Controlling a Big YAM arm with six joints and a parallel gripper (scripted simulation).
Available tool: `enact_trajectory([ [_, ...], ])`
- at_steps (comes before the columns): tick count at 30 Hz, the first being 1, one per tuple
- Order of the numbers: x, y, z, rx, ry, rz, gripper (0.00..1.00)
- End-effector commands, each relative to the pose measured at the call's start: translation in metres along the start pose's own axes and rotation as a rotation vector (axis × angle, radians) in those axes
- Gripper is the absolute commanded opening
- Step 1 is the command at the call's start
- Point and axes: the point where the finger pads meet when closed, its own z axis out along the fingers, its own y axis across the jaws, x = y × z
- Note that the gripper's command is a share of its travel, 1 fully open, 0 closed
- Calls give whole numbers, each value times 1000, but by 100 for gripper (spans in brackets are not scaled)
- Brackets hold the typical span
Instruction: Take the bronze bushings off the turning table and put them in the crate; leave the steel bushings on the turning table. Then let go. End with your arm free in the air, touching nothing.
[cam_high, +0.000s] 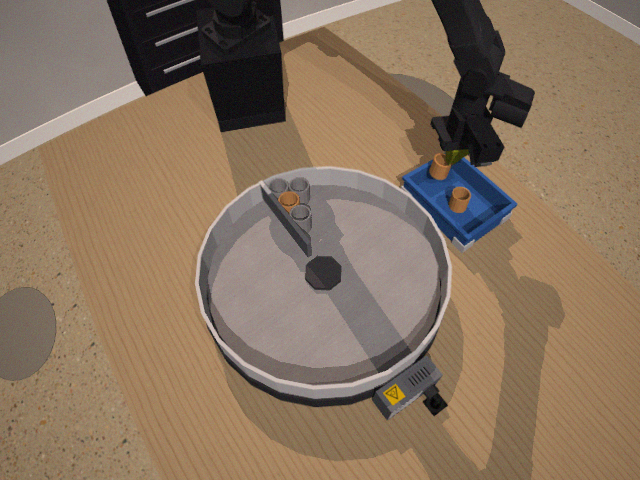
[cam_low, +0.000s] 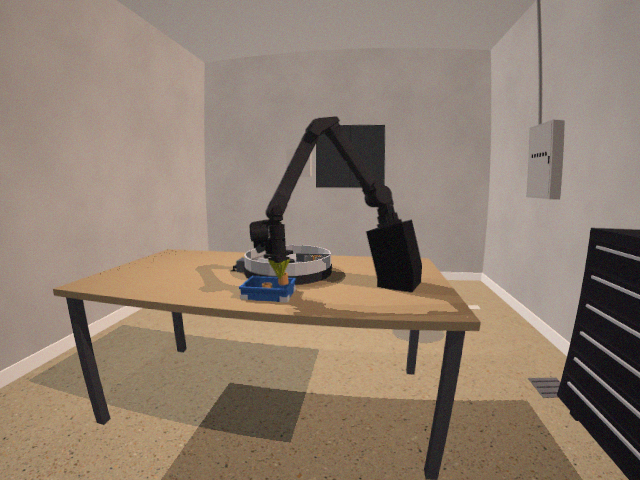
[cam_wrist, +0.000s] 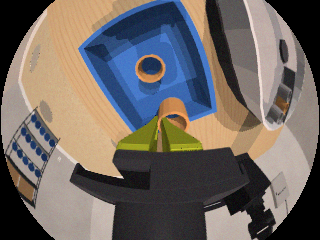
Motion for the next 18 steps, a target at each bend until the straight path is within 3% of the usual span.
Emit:
enact_trajectory([
  [1, -29, 37, -39, -104, -76, -4, 0],
  [4, -30, 36, -38, -102, -76, 0, 0],
  [6, -21, 30, -17, -69, -51, -9, 0],
  [8, -18, 27, -15, -63, -47, -11, 0],
  [12, -21, 26, -30, -78, -58, -7, 0],
  [18, -19, 25, -25, -71, -52, -9, 0],
])
